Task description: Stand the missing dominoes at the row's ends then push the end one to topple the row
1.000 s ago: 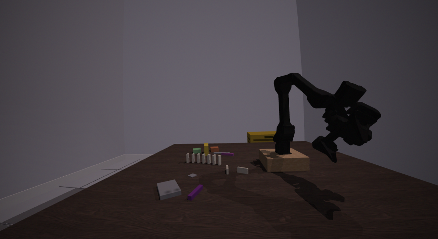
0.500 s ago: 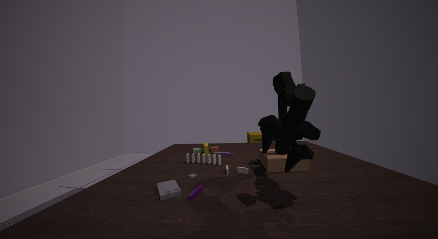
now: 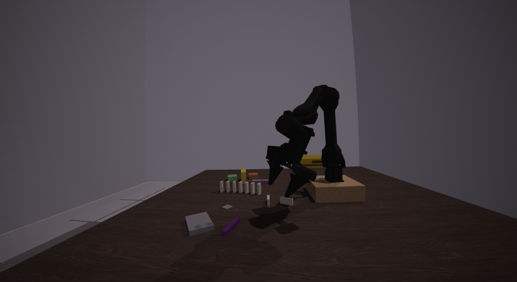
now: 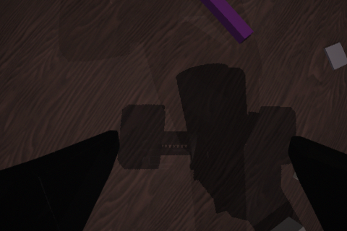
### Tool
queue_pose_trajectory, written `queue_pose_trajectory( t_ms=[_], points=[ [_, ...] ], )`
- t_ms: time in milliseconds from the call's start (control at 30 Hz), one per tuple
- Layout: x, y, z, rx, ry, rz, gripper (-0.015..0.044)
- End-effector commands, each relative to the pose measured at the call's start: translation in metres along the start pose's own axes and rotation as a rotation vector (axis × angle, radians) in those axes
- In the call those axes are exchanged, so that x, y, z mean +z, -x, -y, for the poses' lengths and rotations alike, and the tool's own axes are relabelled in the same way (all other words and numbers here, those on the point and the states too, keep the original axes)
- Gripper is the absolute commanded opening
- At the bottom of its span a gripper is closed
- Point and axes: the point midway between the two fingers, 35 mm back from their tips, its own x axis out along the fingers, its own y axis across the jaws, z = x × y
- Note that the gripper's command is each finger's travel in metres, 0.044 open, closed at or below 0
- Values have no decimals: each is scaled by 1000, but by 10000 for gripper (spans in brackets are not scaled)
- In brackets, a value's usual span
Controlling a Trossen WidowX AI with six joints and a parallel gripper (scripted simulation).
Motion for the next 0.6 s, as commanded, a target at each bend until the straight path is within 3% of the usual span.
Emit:
queue_pose_trajectory(
  t_ms=[0,433,567],
  points=[
    [-15,-16,67,-69,-730,-180,440],
    [-59,-16,166,-341,-1976,-403,440],
    [-63,-15,172,-368,-2062,-415,440]
  ],
)
